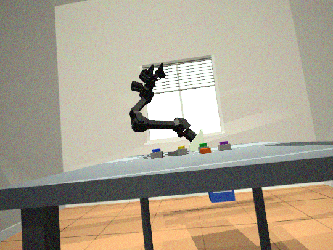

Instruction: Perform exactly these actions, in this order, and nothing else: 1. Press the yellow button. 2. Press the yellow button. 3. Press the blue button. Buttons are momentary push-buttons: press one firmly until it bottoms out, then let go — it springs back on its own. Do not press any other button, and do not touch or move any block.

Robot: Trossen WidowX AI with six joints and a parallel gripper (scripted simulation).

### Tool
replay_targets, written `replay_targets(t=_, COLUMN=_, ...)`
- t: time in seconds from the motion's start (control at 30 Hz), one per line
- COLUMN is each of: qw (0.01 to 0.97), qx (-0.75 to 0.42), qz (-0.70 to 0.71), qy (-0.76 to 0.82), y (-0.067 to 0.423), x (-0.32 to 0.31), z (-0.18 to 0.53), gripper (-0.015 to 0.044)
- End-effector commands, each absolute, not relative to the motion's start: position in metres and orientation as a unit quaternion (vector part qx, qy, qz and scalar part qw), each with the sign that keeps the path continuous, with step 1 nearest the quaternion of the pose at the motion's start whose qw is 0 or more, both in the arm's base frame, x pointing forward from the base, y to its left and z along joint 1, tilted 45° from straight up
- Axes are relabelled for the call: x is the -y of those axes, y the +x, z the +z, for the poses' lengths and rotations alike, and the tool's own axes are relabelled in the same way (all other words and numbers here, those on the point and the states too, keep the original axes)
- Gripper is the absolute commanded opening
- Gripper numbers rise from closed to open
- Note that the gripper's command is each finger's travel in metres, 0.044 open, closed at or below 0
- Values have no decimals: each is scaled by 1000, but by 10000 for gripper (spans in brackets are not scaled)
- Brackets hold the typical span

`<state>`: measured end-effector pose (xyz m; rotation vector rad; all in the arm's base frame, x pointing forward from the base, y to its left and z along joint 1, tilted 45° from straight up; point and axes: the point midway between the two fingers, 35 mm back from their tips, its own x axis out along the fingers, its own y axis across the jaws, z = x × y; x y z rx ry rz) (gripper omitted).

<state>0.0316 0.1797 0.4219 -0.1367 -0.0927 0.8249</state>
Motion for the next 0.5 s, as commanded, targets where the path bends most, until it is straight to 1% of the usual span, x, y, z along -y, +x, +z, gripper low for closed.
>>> replay_targets(t=0.0, qw=914, qx=47, qz=398, qy=-68, y=32, x=-181, z=422, gripper=400)
replay_targets(t=0.13, qw=925, qx=75, qz=355, qy=-115, y=37, x=-205, z=412, gripper=400)
replay_targets(t=0.23, qw=929, qx=83, qz=321, qy=-163, y=49, x=-227, z=396, gripper=400)
replay_targets(t=0.37, qw=930, qx=64, qz=280, qy=-230, y=78, x=-250, z=364, gripper=400)
replay_targets(t=0.47, qw=928, qx=27, qz=250, qy=-276, y=106, x=-259, z=334, gripper=400)
